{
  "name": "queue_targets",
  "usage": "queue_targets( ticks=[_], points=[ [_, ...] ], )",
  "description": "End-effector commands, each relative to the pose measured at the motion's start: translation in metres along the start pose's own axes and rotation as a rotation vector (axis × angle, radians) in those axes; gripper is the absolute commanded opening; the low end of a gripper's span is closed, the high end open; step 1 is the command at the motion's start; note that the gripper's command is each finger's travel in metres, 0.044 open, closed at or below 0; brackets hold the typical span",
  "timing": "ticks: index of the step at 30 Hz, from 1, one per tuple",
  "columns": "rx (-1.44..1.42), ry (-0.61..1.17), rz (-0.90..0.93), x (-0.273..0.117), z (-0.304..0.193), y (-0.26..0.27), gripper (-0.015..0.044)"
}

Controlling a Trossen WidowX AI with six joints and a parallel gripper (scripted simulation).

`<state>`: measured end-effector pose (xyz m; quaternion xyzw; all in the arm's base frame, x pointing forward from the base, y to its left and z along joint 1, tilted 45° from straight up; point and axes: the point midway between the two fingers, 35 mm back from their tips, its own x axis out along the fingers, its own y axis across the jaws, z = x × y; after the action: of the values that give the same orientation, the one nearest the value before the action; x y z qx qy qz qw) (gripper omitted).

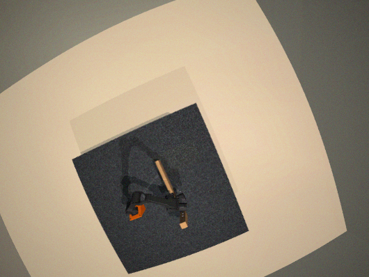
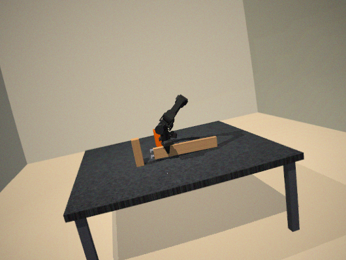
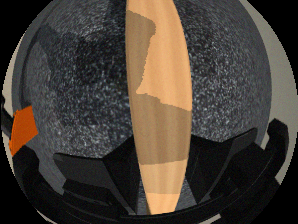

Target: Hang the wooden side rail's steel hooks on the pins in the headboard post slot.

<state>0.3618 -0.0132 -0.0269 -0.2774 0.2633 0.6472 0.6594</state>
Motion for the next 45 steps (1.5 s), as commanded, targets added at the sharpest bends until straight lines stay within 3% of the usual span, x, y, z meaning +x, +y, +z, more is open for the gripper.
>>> queue_targets(
  ticks=[1,45],
  points=[
    [-0.016,0.004,-0.010,-0.0050,0.0000,-0.0012,0.0000],
    [-0.016,0.004,-0.010,-0.0022,-0.0047,0.0007,0.0000]
  ],
)
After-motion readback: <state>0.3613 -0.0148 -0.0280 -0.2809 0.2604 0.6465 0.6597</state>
